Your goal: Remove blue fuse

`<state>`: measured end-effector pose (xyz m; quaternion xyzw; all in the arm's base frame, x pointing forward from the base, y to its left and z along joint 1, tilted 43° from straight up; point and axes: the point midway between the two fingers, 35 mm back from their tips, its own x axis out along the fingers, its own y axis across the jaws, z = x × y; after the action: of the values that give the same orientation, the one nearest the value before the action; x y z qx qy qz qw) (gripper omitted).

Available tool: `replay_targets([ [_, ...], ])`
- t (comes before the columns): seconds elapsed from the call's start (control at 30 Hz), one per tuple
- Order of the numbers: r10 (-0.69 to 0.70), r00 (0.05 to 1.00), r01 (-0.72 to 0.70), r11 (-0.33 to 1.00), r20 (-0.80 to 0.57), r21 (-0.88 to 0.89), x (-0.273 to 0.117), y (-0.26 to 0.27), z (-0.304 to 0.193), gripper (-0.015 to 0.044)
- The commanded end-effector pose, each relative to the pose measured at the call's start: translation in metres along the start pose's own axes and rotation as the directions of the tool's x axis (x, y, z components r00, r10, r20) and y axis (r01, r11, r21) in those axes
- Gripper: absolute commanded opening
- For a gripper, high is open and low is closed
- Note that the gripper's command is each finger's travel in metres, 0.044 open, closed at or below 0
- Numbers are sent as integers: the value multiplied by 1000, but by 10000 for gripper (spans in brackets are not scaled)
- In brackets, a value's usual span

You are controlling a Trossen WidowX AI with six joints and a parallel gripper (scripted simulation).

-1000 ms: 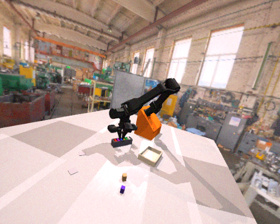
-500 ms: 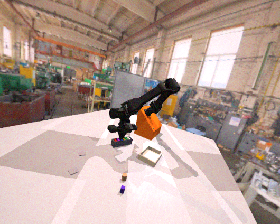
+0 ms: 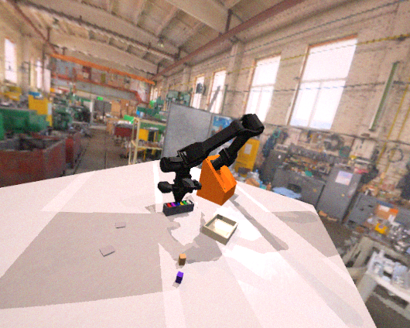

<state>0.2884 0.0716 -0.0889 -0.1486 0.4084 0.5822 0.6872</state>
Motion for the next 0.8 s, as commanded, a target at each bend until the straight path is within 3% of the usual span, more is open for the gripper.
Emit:
replay_targets([
  [0.0, -2, 1000, 2, 1000, -1, -5, -3, -1, 0, 0],
  [0.77, -2, 1000, 2, 1000, 0, -3, -14, -1, 0, 0],
])
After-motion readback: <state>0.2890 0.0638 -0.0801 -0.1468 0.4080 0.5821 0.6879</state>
